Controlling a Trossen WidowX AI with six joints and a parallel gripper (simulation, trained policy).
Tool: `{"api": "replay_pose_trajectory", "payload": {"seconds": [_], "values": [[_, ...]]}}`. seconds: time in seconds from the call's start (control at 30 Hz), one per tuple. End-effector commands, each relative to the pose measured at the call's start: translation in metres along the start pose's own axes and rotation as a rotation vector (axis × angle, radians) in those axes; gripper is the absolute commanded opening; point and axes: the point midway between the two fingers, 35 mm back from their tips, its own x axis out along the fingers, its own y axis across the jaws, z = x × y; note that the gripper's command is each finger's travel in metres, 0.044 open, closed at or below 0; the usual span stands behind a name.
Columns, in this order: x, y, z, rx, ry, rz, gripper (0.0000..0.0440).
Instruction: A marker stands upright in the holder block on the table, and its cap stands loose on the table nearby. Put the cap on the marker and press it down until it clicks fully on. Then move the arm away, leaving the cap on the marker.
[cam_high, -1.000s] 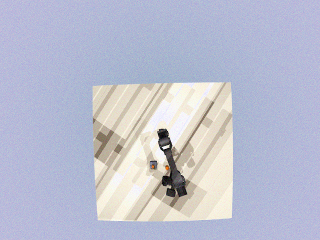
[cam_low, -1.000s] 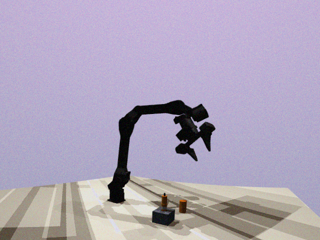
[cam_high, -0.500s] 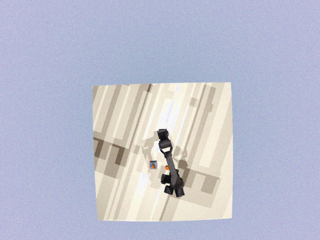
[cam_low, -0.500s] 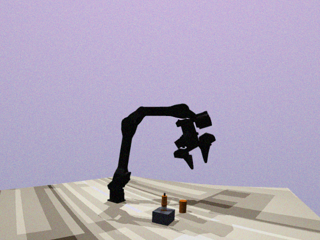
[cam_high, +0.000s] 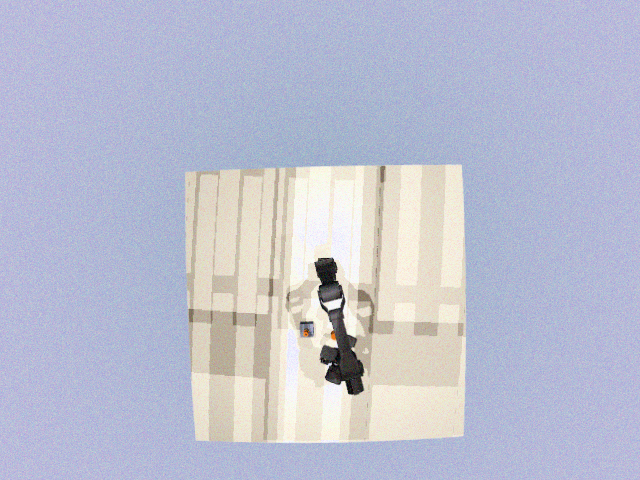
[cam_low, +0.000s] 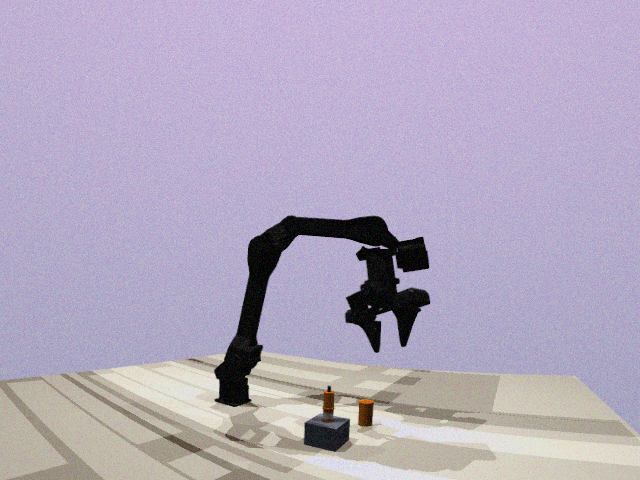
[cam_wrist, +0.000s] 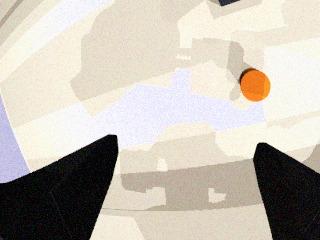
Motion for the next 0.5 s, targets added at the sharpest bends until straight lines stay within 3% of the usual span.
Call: {"api": "replay_pose_trajectory", "payload": {"seconds": [0.0, 0.47], "values": [[0.009, -0.006, 0.001, 0.012, -0.006, -0.053, 0.0332], [0.034, -0.021, 0.002, 0.037, -0.014, -0.196, 0.0332]]}}
